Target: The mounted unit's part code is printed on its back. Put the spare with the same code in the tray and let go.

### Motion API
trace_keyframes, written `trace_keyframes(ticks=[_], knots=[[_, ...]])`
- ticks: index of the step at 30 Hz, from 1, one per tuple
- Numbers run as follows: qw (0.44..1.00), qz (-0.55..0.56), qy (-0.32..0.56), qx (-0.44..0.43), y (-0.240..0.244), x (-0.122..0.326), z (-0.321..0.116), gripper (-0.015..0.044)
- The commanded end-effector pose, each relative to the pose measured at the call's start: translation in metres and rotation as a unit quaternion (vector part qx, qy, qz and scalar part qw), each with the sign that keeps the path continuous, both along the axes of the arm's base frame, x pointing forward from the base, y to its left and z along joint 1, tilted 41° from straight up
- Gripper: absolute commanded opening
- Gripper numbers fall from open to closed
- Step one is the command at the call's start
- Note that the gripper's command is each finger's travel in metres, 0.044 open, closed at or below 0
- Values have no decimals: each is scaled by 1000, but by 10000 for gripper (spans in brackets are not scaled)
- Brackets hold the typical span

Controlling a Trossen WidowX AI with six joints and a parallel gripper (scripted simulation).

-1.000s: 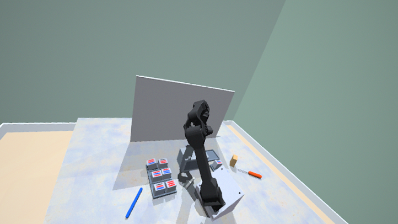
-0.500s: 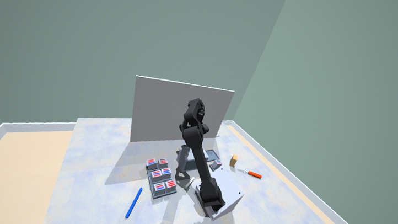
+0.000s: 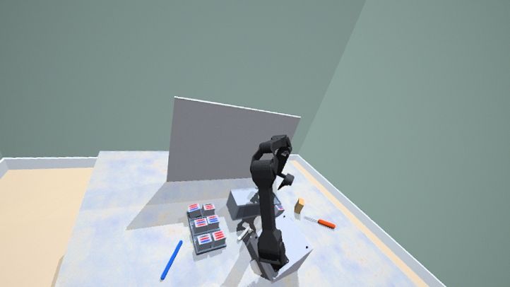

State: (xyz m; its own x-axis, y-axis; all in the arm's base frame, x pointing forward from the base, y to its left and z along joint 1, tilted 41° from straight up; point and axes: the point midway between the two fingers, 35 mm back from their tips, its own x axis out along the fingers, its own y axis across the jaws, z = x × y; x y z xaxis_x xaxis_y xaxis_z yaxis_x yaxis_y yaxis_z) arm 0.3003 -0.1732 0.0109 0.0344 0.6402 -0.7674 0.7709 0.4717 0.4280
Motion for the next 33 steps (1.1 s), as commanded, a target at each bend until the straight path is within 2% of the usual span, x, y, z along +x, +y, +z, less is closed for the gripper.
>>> trace_keyframes(ticks=[1,3,13,18,19,33], knots=[[967,-194,166,6,-29,-56,-31,440],[947,-244,210,9,-34,-72,-39,440],[945,-248,214,9,-34,-73,-40,440],[945,-248,214,9,-17,-72,-64,309],[945,-248,214,10,-12,-73,-70,300],[945,-248,213,10,-7,-72,-76,300]])
